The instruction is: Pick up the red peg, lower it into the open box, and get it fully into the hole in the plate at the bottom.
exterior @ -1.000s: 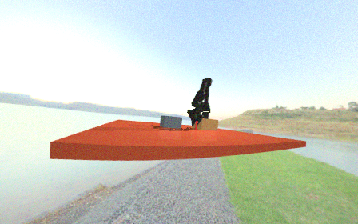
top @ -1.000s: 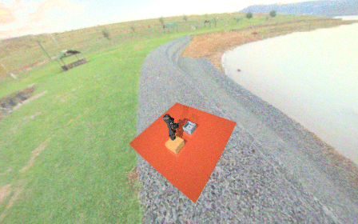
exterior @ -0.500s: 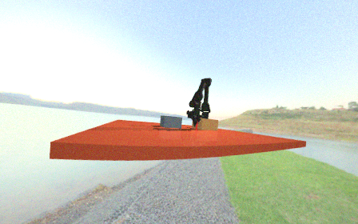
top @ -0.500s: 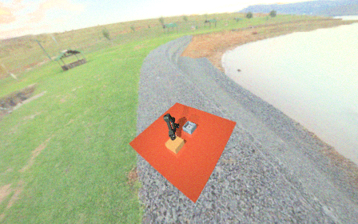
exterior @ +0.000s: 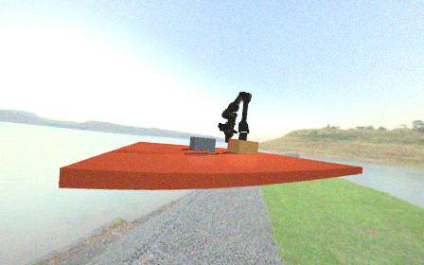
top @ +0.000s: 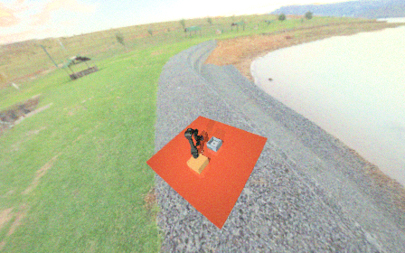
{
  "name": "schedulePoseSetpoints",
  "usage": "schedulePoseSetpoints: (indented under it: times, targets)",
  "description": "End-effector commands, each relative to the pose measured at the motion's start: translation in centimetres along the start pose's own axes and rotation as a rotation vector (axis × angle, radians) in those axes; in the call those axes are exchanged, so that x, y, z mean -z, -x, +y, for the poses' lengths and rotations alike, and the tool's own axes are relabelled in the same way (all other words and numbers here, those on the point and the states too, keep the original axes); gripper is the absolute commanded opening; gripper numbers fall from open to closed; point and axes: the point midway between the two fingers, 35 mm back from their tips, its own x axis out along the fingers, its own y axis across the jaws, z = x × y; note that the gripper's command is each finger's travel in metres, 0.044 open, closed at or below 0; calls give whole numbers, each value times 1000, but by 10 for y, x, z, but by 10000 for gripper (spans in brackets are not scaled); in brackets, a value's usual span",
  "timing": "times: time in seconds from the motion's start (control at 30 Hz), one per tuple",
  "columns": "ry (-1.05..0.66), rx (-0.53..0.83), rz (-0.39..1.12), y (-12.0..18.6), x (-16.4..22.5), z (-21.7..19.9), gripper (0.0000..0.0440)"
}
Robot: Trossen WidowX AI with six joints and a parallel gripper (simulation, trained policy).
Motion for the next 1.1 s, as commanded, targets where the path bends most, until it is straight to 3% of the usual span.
schedulePoseSetpoints:
  times: [0.0,0.5,1.07]
  targets:
    - [10,-28,-27,14,-10,9,0]
    - [-43,-70,-120,63,-77,33,0]
    - [-191,-46,-137,65,-157,20,0]
